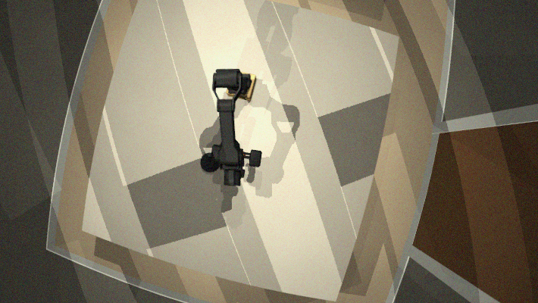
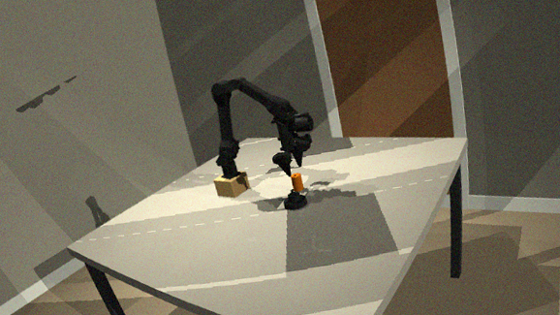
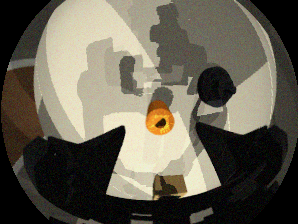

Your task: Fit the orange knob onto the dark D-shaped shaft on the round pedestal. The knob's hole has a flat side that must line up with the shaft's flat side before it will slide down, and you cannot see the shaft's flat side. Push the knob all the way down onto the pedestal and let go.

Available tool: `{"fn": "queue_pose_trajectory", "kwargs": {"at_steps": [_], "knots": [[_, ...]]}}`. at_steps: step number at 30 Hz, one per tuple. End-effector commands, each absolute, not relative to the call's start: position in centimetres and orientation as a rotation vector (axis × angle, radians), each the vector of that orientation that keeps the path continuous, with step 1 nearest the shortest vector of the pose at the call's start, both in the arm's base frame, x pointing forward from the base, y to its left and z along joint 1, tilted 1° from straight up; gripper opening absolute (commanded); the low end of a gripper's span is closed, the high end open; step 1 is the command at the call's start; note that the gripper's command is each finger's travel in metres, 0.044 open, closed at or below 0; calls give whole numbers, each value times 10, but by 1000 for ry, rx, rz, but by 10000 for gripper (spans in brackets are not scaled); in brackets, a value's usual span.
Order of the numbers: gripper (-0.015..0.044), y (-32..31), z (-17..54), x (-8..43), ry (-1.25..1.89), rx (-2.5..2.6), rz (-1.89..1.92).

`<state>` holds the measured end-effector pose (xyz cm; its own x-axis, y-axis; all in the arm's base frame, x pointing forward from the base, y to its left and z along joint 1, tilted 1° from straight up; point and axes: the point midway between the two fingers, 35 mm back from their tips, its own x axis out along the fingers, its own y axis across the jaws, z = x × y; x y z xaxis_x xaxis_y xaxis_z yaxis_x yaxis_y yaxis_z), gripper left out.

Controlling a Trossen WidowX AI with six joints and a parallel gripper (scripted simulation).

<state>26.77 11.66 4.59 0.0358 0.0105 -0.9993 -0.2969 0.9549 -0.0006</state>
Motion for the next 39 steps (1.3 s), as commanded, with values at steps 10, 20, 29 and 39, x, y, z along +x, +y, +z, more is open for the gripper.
{"fn": "queue_pose_trajectory", "kwargs": {"at_steps": [10, 20, 29, 39], "knots": [[440, 117, 25, 269, 1525, -230, 233], [440, 117, 9, 269, 1525, -229, 233], [440, 117, -6, 269, 1525, -230, 233], [440, 116, -22, 268, 1525, -233, 234]]}}
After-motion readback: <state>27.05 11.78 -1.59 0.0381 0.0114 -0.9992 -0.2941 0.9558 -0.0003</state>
